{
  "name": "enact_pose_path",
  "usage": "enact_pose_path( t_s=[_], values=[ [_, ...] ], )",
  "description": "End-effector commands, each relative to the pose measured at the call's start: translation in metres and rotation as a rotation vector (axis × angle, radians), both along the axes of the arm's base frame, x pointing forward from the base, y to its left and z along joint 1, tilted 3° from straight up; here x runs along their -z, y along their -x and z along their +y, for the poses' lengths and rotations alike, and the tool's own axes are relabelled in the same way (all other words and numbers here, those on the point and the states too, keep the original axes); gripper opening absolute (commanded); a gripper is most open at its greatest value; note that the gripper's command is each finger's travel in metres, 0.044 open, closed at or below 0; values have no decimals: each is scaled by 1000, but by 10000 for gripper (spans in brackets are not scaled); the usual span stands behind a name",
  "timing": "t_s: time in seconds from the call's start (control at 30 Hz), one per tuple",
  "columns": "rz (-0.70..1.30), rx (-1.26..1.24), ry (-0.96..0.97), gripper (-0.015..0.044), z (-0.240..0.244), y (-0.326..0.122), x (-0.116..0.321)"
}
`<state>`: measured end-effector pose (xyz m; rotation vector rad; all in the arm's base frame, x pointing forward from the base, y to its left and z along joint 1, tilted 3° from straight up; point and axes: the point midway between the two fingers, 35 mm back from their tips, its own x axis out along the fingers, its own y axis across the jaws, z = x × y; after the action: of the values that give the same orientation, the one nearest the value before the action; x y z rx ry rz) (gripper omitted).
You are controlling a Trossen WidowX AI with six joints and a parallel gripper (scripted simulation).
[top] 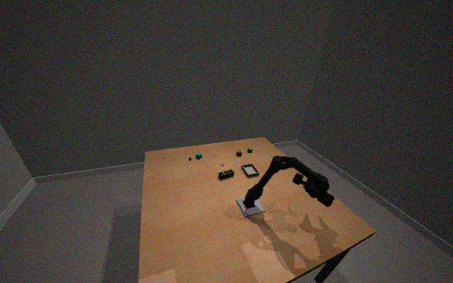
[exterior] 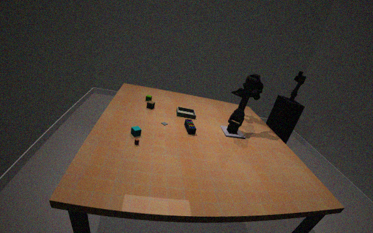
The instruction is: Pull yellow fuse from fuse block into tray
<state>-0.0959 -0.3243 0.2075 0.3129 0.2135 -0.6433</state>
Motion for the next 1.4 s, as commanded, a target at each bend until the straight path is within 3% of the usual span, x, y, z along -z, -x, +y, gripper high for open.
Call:
enact_pose_path(
  t_s=[0.0,0.07,0.4,0.9,1.37],
  values=[
    [3,0,-5,374,0,0,0],
    [25,-6,-50,321,2,-4,4],
    [175,-399,-379,73,6,-150,35],
    [624,-727,-636,73,103,-313,68],
    [1084,-828,-510,73,248,-389,88]
  ],
)
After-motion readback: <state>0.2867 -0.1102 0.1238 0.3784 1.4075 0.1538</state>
